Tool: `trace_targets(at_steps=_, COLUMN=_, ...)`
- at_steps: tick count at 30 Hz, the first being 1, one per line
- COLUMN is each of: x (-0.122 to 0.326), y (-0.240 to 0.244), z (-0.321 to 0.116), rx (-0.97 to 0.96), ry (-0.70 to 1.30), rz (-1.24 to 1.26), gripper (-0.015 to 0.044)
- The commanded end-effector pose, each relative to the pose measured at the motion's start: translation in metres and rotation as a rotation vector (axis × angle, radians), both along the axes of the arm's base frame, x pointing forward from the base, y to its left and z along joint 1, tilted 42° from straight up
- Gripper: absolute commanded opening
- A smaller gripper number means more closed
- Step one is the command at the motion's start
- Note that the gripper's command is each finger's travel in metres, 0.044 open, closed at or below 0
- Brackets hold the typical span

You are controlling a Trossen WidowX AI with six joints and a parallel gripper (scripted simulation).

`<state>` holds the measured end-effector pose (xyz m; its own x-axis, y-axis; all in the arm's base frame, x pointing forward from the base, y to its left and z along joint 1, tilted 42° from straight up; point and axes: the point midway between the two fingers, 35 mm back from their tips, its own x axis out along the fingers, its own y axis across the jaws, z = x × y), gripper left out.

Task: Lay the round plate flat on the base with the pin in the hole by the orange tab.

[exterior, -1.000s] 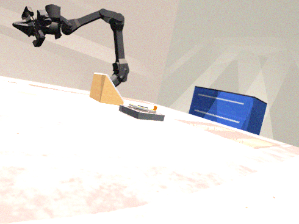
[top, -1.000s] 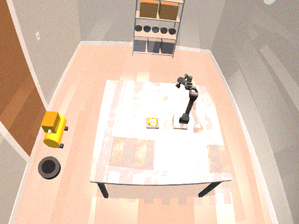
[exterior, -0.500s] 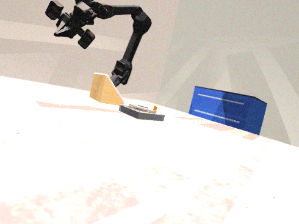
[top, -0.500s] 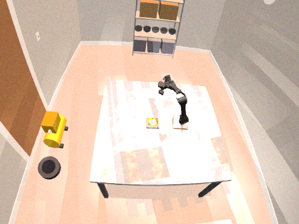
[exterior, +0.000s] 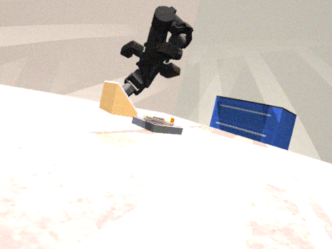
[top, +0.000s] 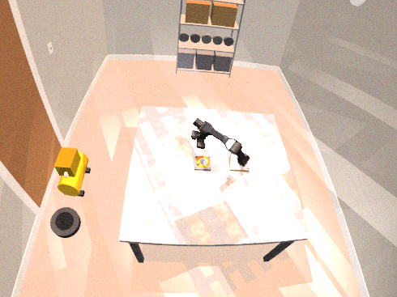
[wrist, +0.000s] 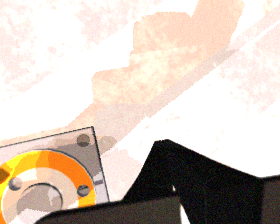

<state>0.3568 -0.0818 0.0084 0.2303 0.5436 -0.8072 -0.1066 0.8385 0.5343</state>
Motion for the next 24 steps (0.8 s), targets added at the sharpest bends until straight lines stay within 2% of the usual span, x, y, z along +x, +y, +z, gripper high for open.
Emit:
trace_targets(at_steps=1, x=-0.006, y=0.063, z=0.034, rx=0.07, ry=0.088, rz=0.096, gripper=0.0)
trace_targets(at_steps=8, x=-0.034, y=0.128, z=0.071, rx=0.126, ry=0.21, rz=0.199, gripper=0.0)
trace_targets(at_steps=24, x=-0.04, y=0.161, z=0.037, rx=0.128, ry=0.209, rz=0.199, gripper=0.0)
